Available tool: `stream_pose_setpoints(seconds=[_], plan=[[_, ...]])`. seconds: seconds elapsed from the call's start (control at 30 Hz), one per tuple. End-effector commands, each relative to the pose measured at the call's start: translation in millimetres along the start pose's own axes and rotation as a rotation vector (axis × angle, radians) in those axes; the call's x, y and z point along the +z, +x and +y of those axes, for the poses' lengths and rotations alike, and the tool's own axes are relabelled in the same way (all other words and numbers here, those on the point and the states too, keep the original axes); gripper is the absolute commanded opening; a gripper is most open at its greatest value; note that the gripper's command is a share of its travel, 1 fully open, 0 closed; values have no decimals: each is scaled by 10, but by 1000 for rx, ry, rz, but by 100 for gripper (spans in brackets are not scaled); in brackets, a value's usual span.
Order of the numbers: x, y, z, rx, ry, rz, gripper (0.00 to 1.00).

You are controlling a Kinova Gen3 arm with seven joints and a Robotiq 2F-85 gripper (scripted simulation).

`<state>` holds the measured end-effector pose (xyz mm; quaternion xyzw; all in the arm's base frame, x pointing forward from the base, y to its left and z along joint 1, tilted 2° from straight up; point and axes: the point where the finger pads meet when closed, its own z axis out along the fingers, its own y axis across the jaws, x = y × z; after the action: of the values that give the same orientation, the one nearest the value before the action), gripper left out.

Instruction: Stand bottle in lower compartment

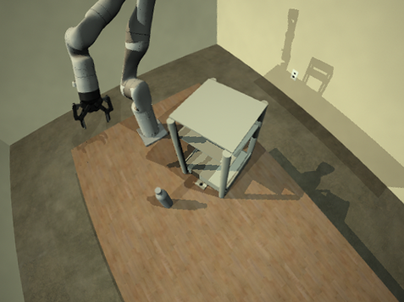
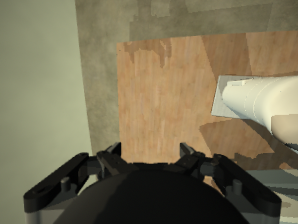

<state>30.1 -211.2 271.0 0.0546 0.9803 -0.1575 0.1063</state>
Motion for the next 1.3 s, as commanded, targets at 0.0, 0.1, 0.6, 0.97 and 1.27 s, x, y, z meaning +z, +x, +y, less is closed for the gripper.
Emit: stream_pose_setpoints(seconds=[0.0, 0.1, 0.6, 0.97, 1.27], plan=[[-2, -1, -4, 0, 1, 0, 100], [-2, -1, -4, 0, 1, 0, 100], [-15, -5, -5, 0, -2, 0, 100], [-764, -201, -341, 5, 2, 2, 100], [-1240, -306, -434, 0, 0, 3, 100]])
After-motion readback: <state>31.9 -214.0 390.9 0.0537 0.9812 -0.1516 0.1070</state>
